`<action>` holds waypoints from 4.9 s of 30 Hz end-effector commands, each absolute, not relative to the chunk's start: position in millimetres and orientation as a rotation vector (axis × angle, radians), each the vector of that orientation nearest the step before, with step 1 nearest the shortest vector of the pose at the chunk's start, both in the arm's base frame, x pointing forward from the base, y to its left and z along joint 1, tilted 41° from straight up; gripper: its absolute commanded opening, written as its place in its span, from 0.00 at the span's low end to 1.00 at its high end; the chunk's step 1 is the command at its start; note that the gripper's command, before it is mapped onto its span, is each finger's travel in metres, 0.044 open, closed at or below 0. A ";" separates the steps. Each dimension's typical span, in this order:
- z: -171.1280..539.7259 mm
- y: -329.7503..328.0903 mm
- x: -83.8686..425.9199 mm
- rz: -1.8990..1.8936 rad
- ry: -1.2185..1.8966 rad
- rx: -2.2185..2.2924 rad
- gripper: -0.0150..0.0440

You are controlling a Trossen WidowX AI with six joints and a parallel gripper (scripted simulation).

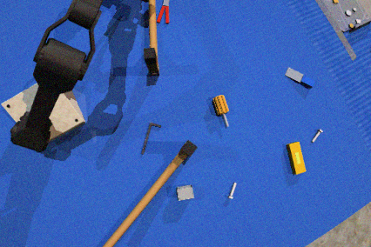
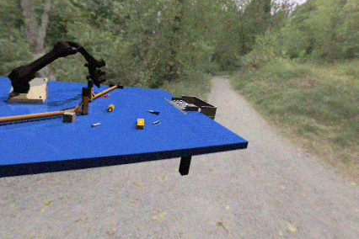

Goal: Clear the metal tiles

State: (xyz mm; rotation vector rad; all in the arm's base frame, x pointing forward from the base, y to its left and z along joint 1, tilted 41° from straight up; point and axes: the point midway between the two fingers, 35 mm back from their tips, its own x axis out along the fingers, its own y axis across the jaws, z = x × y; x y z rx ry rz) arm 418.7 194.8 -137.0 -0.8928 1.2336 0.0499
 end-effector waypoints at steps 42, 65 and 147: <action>-153.3 163.9 439.4 0.045 1.236 -0.906 0.25; -147.1 157.8 460.8 0.045 1.235 -0.906 0.25; -97.1 160.2 519.0 0.042 1.225 -0.906 0.25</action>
